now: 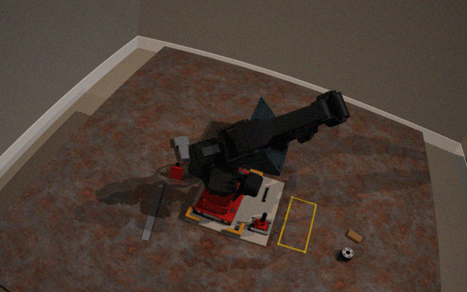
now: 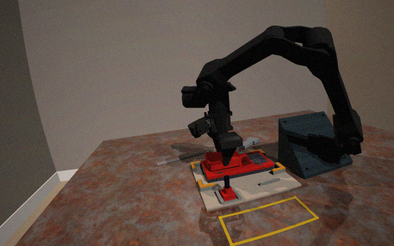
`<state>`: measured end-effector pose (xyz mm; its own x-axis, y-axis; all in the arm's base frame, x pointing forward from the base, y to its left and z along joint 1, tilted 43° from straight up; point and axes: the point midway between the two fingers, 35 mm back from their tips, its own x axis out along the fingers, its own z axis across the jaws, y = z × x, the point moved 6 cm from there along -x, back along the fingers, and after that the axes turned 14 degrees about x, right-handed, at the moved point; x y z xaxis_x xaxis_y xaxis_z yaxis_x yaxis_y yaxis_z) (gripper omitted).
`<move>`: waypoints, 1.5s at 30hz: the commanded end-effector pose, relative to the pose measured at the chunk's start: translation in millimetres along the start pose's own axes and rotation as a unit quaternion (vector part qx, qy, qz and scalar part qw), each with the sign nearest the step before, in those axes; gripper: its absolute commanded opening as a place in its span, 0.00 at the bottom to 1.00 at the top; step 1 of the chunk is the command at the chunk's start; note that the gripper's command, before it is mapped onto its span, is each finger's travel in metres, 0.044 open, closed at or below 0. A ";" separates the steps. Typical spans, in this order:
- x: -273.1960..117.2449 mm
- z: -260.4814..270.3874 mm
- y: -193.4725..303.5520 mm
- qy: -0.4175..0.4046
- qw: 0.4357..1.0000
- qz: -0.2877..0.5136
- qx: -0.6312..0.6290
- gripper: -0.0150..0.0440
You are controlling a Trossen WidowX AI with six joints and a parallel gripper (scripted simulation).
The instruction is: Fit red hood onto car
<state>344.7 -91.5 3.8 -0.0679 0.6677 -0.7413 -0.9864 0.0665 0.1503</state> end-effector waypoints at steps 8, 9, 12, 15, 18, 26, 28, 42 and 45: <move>2.1 0.0 0.0 -0.001 1.000 0.000 0.000 0.25; 1.6 0.1 0.1 0.000 1.000 0.000 0.000 0.25; 2.0 0.1 0.0 0.000 1.000 0.000 0.000 0.34; 2.0 0.1 0.0 0.000 1.000 0.000 0.000 0.48; 2.0 0.1 0.0 0.000 1.000 0.000 0.000 0.61; 2.0 0.1 0.0 0.000 1.000 0.000 0.000 0.97; 2.0 0.1 0.0 0.000 1.000 0.000 0.000 1.00; -69.0 -1.2 -1.5 -0.002 1.000 0.005 0.000 1.00; -69.0 -1.2 -1.5 -0.002 1.000 0.005 0.000 1.00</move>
<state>350.8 -141.0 54.5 -0.0611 0.6720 -0.7381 -0.9857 0.0755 0.1504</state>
